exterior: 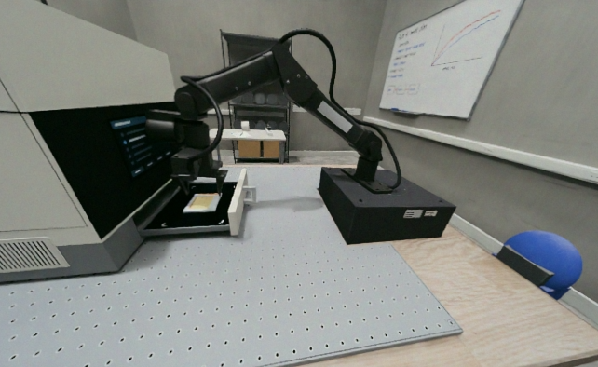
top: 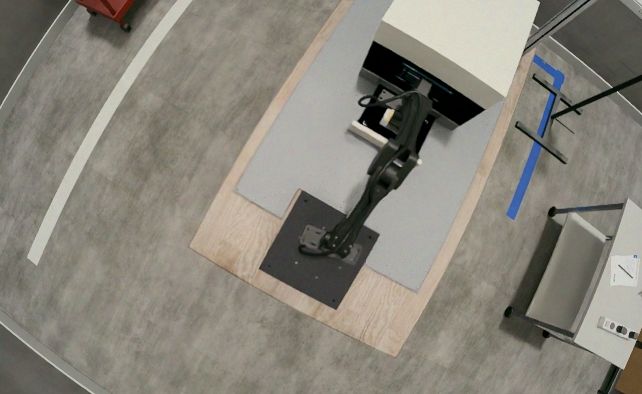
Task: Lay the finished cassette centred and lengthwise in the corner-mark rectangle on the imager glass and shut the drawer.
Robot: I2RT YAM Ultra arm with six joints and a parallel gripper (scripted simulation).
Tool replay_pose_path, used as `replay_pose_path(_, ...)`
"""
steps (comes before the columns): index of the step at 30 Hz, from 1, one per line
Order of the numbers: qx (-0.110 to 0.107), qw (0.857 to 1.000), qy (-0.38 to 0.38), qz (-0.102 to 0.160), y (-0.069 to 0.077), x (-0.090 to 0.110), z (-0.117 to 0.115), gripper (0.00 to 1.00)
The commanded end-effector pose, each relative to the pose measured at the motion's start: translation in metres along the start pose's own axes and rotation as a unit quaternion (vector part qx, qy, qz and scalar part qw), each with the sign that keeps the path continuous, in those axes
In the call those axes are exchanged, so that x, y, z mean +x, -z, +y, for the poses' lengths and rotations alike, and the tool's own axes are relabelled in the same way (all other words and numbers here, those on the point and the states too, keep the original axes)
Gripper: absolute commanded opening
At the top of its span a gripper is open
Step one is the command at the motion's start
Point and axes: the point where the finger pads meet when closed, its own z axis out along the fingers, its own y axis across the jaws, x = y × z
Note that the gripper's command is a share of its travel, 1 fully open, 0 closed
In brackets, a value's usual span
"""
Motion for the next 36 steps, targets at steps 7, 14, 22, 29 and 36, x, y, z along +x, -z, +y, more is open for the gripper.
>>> replay_pose_path(7,0.018,1.000,0.001,-0.006,0.036,-0.003,-0.008,0.91)
replay_pose_path(14,0.018,1.000,0.001,-0.006,0.045,-0.004,-0.007,0.91)
replay_pose_path(22,0.015,1.000,0.002,-0.006,0.050,-0.005,-0.006,0.91)
replay_pose_path(29,0.018,1.000,0.002,-0.006,0.063,-0.006,-0.007,0.91)
replay_pose_path(36,0.018,1.000,0.003,-0.007,0.071,-0.007,-0.006,0.91)
